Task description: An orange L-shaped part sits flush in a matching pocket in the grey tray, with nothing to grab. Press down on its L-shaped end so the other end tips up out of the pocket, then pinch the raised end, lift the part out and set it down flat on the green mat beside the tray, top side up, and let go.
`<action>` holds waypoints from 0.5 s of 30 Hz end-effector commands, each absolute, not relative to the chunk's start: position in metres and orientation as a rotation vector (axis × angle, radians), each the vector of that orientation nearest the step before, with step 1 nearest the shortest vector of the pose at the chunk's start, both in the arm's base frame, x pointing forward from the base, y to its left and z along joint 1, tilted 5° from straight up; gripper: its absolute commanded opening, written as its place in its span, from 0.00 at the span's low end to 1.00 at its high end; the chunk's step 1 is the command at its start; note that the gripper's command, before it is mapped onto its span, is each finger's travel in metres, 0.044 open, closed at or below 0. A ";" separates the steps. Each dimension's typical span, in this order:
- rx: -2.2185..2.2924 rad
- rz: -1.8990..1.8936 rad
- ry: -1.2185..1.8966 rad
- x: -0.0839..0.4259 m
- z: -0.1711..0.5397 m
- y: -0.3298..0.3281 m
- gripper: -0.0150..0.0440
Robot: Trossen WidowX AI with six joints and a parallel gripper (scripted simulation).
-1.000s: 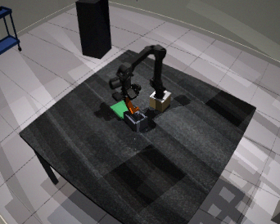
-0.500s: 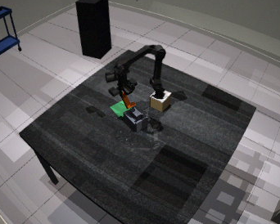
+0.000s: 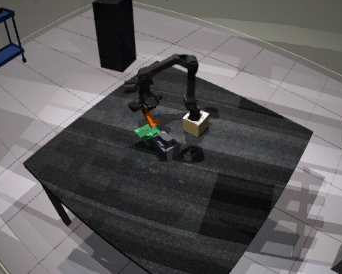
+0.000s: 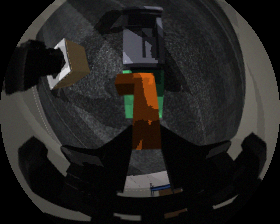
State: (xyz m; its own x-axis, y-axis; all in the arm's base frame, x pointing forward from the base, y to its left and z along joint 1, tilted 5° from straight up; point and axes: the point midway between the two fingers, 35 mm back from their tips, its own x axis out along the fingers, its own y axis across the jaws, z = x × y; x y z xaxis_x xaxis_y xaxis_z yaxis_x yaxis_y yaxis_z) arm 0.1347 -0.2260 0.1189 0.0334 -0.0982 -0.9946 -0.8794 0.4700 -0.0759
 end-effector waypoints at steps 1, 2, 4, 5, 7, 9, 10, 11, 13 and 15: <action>-0.934 0.758 1.415 0.135 0.120 -0.231 0.25; -0.934 0.758 1.415 0.135 0.120 -0.231 0.25; -0.934 0.758 1.415 0.135 0.118 -0.231 0.25; -0.934 0.758 1.415 0.135 0.117 -0.231 0.25; -0.934 0.758 1.415 0.135 0.114 -0.231 0.25; -0.934 0.758 1.415 0.135 0.111 -0.232 0.25; -0.934 0.758 1.415 0.135 0.109 -0.232 0.25; -0.934 0.758 1.415 0.135 0.108 -0.232 0.25; -0.934 0.758 1.415 0.135 0.104 -0.232 0.25; -0.934 0.758 1.415 0.135 0.101 -0.233 0.25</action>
State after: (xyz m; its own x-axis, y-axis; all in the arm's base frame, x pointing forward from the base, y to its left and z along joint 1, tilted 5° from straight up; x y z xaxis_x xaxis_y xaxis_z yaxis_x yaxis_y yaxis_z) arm 0.1351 -0.2333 0.1082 0.0402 -0.1083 -0.9933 -0.8808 0.4656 -0.0864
